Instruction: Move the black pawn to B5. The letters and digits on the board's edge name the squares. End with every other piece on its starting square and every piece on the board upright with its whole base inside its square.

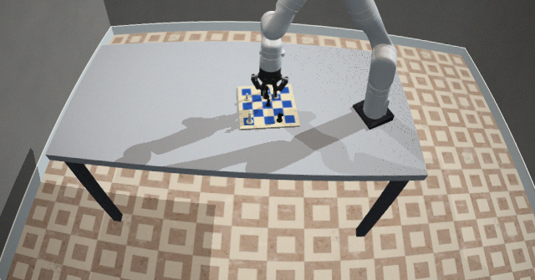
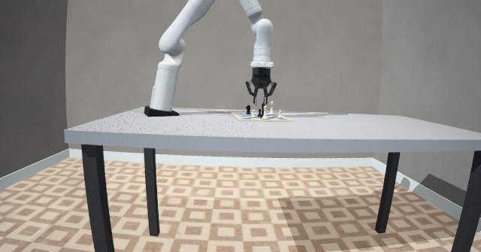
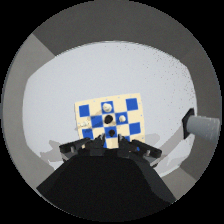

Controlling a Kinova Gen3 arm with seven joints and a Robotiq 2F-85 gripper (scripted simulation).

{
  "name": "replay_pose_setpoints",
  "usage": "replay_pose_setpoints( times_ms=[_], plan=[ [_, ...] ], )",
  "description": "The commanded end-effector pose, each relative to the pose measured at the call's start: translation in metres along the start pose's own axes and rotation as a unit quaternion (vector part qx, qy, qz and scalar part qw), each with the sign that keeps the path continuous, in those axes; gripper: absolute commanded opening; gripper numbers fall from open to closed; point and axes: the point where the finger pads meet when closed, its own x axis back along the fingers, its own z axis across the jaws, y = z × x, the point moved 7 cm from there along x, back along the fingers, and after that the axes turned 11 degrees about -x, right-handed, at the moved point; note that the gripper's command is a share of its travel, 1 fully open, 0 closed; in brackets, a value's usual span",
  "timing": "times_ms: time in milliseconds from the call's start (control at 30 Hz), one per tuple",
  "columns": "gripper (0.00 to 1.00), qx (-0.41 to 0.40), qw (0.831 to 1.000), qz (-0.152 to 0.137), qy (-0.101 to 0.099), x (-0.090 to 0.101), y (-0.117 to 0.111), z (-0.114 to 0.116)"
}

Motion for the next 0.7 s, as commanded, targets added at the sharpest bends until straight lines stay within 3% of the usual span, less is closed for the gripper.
replay_pose_setpoints(
  times_ms=[0,667],
  plan=[
    [0.34,0.001,1.0,0.0,-0.001,-0.0039,0.0015,-0.0001],
    [0.34,0.0,1.0,0.0,-0.001,-0.0051,0.0005,-0.0003]
  ],
)
